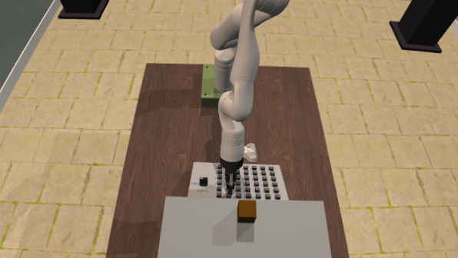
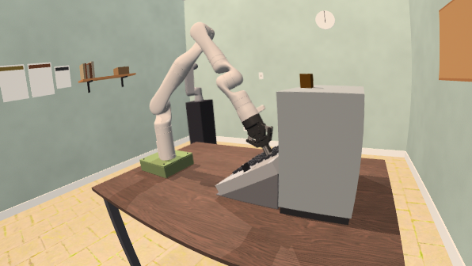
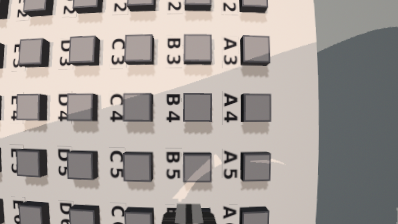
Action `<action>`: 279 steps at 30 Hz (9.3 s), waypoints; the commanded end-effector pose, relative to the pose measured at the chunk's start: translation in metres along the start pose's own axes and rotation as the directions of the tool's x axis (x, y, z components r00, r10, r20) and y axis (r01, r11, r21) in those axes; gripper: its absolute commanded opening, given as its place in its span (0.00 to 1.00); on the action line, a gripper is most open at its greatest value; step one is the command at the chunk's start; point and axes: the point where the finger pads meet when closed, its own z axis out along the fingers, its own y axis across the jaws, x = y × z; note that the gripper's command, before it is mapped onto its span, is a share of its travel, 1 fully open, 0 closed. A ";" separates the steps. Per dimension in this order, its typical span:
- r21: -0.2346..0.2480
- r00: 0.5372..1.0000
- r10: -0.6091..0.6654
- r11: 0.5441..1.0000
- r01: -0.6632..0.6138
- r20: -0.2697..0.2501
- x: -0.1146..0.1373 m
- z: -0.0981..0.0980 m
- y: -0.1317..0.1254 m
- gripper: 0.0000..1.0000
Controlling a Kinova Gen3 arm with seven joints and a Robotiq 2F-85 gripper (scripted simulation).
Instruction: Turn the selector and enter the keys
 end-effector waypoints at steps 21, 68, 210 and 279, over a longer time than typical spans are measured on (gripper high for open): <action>-0.004 1.000 -0.008 1.000 0.008 0.008 -0.004 -0.006 0.001 0.10; -0.005 1.000 -0.008 1.000 0.008 0.009 0.030 -0.032 -0.033 0.10; -0.005 1.000 -0.008 1.000 0.008 0.009 0.030 0.002 -0.032 0.10; -0.005 1.000 -0.008 1.000 0.008 0.009 0.030 -0.025 -0.033 0.10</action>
